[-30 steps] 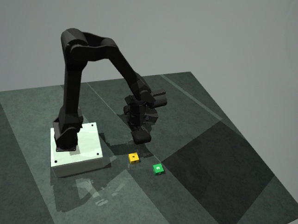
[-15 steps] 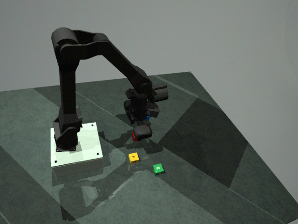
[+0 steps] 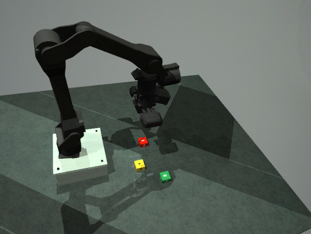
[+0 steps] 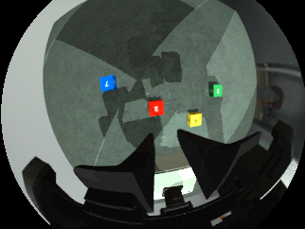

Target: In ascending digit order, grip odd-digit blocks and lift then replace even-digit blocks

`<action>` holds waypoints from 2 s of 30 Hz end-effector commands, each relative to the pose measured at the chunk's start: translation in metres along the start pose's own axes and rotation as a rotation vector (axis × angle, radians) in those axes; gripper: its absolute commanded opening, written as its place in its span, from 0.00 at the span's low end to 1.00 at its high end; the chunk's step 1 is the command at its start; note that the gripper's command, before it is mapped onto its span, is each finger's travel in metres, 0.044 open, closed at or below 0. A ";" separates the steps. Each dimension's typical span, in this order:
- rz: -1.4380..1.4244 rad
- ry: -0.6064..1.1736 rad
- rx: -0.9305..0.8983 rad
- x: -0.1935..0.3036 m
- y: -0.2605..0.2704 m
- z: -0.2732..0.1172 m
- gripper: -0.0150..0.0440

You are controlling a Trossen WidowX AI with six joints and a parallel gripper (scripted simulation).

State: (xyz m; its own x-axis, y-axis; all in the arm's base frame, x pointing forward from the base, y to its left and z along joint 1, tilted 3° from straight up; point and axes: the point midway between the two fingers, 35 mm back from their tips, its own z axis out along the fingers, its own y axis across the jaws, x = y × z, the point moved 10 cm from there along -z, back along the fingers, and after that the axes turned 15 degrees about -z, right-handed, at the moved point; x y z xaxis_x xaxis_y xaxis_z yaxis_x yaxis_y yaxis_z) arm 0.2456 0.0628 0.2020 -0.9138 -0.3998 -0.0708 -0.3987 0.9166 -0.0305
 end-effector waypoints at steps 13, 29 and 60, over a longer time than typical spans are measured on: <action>0.020 0.004 0.007 -0.007 -0.079 -0.002 0.46; 0.003 0.006 0.013 0.012 -0.173 0.065 0.68; 0.003 0.006 0.013 0.013 -0.173 0.114 0.93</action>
State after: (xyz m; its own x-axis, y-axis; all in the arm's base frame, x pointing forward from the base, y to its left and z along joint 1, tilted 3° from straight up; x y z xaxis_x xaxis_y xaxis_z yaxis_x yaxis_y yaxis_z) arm 0.3115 -0.1011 0.0994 -0.9162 -0.3948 -0.0683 -0.3920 0.9185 -0.0514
